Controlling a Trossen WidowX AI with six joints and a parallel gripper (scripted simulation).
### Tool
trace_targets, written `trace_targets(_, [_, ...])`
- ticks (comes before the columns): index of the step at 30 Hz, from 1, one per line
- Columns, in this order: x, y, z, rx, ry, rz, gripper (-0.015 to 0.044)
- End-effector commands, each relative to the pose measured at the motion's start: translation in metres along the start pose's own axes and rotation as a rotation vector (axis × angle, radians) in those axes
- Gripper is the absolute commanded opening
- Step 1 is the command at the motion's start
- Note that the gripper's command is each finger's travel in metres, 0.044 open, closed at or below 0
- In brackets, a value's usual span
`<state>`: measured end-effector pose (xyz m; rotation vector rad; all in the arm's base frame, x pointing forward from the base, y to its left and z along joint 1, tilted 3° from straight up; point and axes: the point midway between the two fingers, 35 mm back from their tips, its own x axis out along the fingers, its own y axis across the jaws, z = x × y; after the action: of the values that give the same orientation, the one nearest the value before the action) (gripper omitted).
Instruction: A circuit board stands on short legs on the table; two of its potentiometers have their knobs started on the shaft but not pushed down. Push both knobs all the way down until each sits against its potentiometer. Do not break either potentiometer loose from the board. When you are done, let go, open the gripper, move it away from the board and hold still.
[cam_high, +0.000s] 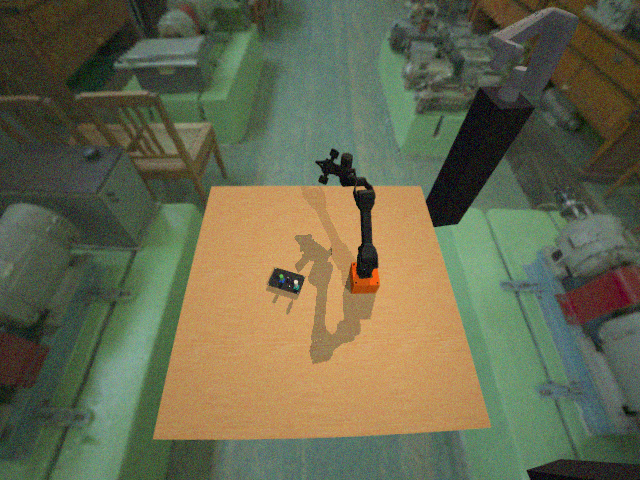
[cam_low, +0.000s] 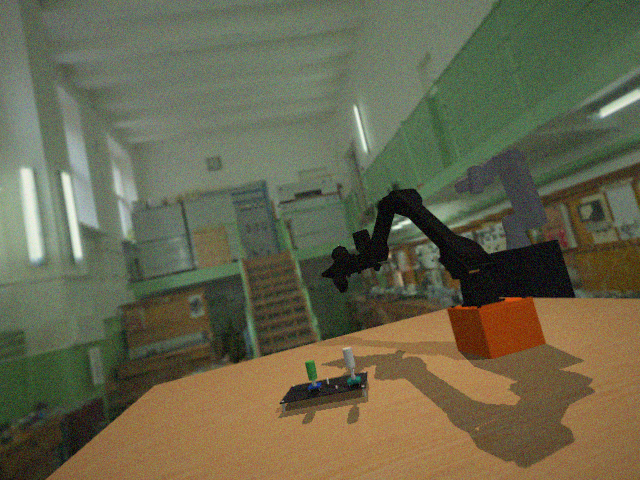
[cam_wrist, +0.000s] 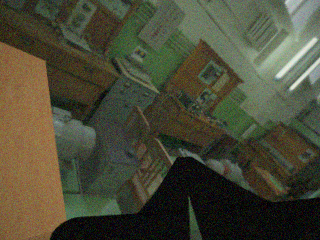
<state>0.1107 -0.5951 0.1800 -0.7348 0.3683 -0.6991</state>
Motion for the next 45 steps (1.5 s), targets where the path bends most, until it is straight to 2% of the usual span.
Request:
trace_targets(1, [0.021,0.030,0.026,0.115,0.006,0.070,0.0000])
trace_targets(13, [0.062,0.137,0.107,0.387,0.070,0.303,0.0000])
trace_targets(23, [0.064,0.232,0.169,0.602,0.245,0.487,0.0000])
trace_targets(28, [0.050,0.281,0.199,0.674,0.358,0.576,0.0000])
trace_targets(36, [0.009,0.360,0.249,0.755,0.527,0.751,0.0000])
trace_targets(45, [-0.059,0.433,0.289,0.783,0.828,0.830,0.0000])
